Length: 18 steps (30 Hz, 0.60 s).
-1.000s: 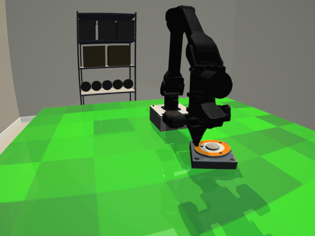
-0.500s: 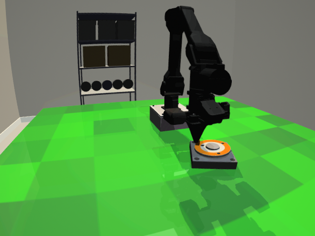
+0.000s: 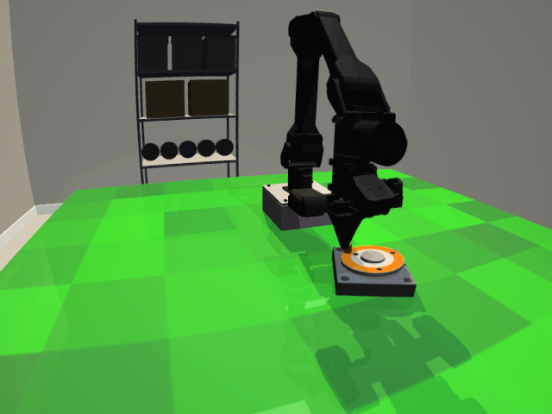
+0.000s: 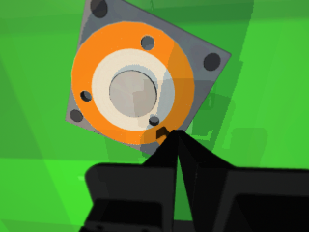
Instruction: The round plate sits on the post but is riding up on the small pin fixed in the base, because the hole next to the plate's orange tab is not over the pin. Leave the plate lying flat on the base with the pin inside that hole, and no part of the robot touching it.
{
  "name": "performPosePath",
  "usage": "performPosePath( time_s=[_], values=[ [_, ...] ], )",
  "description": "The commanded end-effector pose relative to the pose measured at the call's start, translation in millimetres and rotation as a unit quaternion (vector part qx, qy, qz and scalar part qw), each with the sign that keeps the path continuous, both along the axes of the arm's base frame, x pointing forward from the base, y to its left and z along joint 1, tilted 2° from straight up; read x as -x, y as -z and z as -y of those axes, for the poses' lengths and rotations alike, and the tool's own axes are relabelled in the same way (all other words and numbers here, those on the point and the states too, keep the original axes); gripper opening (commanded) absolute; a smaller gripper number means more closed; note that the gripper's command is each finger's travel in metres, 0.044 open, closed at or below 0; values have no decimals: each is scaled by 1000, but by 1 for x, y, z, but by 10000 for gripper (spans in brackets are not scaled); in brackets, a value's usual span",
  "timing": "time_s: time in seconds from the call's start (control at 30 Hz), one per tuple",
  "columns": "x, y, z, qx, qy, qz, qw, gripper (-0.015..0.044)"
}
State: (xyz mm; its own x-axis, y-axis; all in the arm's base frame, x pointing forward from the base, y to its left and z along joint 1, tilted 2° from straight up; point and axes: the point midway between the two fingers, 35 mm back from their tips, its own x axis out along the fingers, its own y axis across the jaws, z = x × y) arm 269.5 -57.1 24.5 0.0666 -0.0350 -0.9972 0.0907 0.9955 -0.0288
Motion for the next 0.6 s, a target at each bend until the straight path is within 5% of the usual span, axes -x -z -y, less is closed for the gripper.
performPosePath(
  time_s=[0.0,0.57],
  values=[
    [6,4,-5,-5,1,-9,1000,0],
    [10,4,-14,-6,1,-9,1000,0]
  ],
)
